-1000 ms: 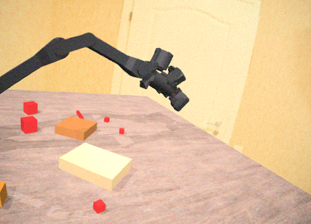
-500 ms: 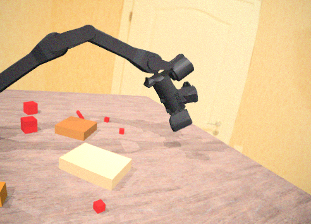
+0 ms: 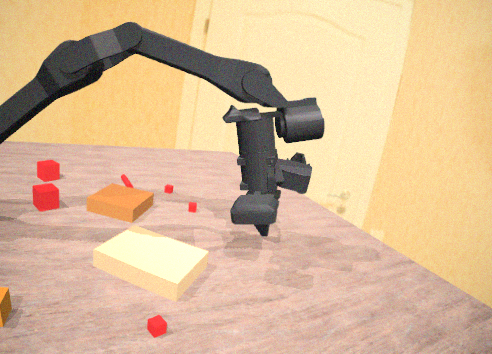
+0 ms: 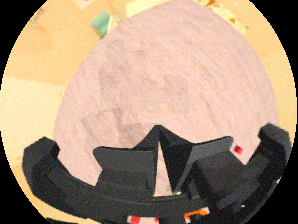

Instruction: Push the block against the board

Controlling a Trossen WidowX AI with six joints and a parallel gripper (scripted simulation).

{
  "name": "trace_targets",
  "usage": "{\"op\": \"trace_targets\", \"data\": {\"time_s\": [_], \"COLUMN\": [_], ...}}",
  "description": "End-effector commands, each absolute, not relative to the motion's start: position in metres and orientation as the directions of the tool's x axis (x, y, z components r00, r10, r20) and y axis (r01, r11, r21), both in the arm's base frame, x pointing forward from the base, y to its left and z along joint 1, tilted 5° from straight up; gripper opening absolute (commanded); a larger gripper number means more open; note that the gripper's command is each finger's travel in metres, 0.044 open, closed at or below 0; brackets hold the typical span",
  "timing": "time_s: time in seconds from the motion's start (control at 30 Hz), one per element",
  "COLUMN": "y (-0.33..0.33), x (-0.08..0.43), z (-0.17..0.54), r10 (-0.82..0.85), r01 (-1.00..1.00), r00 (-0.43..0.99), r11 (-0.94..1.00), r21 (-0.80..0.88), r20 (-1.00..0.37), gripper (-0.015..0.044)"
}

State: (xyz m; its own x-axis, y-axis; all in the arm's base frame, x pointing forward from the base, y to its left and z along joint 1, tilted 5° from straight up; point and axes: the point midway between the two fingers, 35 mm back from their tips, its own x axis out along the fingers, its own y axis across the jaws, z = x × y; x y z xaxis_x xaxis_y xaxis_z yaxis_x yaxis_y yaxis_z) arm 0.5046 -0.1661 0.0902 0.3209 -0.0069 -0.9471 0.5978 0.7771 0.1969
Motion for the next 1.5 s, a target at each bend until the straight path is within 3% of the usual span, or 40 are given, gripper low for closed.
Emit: {"op": "trace_targets", "data": {"time_s": [0.0,0.27,0.57,1.47], "y": [-0.18,-0.2,-0.196,-0.179], "x": [0.478,0.42,0.423,0.409], "z": [0.094,0.096,0.041,0.042], "r10": [0.002,0.06,0.061,0.062], "r01": [0.639,0.72,0.72,0.72], "r00": [0.238,0.053,0.054,0.052], "r11": [0.752,0.689,0.689,0.689], "r21": [0.158,0.08,0.081,0.081], "r20": [-0.971,-0.997,-0.997,-0.997], "gripper": [0.0,0.0,0.0,0.0]}}
